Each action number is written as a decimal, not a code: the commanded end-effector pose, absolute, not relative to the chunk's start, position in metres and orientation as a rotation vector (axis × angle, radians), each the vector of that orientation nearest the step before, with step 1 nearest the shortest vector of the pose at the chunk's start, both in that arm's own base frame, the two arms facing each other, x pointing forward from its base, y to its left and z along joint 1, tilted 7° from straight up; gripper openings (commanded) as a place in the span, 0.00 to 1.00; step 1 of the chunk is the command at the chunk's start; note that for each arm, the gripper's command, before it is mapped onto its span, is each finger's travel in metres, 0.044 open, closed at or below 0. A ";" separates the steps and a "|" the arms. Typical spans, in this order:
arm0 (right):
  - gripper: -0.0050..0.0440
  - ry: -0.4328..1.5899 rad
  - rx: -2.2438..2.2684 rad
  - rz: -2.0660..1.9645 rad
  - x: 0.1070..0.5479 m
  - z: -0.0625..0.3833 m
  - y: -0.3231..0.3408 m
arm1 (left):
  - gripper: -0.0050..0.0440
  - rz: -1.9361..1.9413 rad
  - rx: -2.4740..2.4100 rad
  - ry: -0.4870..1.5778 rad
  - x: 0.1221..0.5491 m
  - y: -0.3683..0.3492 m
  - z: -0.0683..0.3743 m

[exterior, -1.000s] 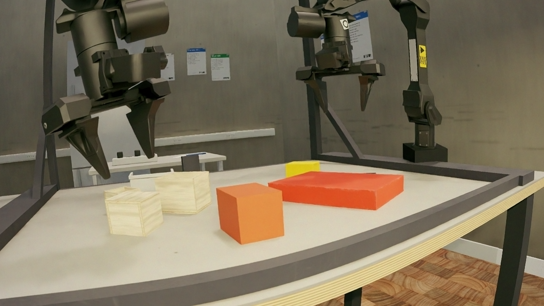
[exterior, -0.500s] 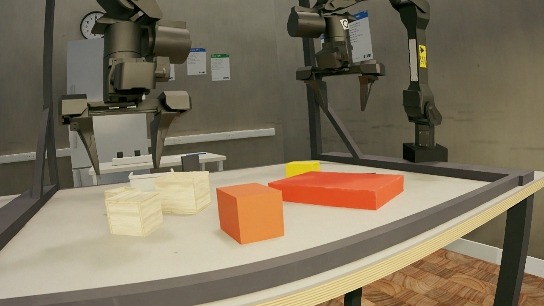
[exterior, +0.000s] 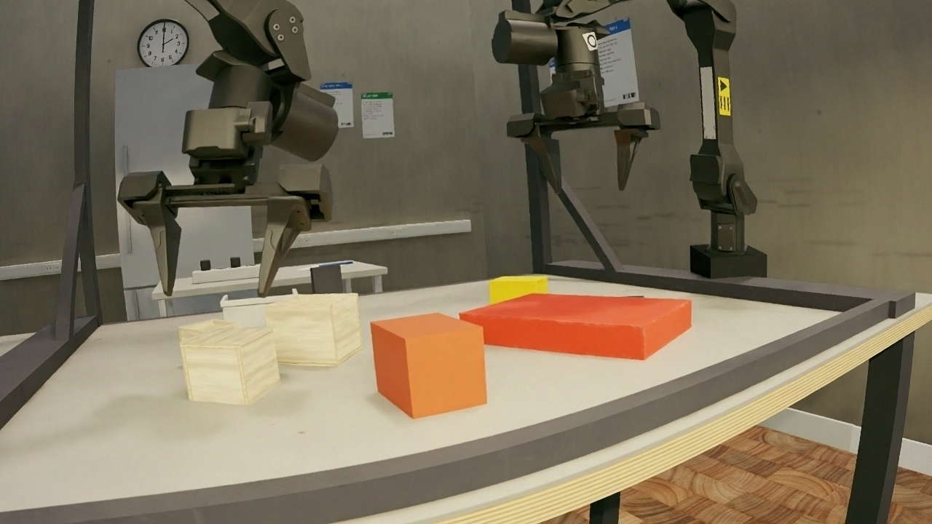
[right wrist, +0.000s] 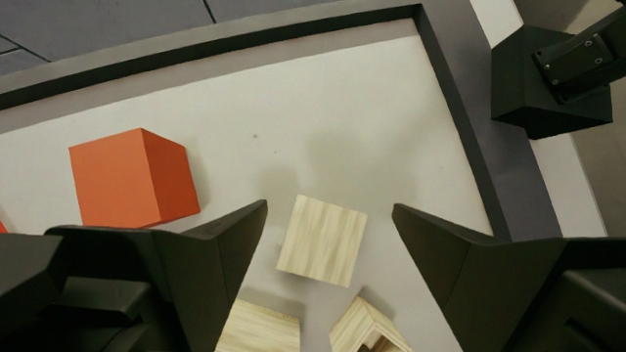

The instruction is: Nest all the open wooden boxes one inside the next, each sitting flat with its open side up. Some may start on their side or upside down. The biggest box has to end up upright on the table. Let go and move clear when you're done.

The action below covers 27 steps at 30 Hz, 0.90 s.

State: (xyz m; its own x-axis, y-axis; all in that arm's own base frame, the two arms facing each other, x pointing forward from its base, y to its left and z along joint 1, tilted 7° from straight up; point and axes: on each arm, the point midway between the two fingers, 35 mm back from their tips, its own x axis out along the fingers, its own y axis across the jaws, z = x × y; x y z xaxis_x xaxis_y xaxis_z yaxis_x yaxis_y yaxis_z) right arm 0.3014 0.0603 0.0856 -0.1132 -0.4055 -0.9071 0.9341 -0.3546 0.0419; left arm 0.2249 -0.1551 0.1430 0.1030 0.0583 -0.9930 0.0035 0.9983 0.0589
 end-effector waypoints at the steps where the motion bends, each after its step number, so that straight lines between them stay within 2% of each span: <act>1: 0.92 0.542 1.113 -1.816 0.305 0.085 0.070 | 0.92 0.033 0.036 1.451 0.225 -0.156 0.149; 8: 0.92 0.375 1.118 -1.907 0.306 0.084 0.077 | 0.92 0.033 0.036 1.451 0.225 -0.156 0.149; 18: 0.92 0.361 1.105 -1.925 0.305 0.078 0.076 | 0.92 0.033 0.036 1.451 0.225 -0.156 0.149; 27: 0.92 0.369 1.014 -1.966 0.311 0.013 0.071 | 0.92 0.033 0.036 1.451 0.225 -0.156 0.149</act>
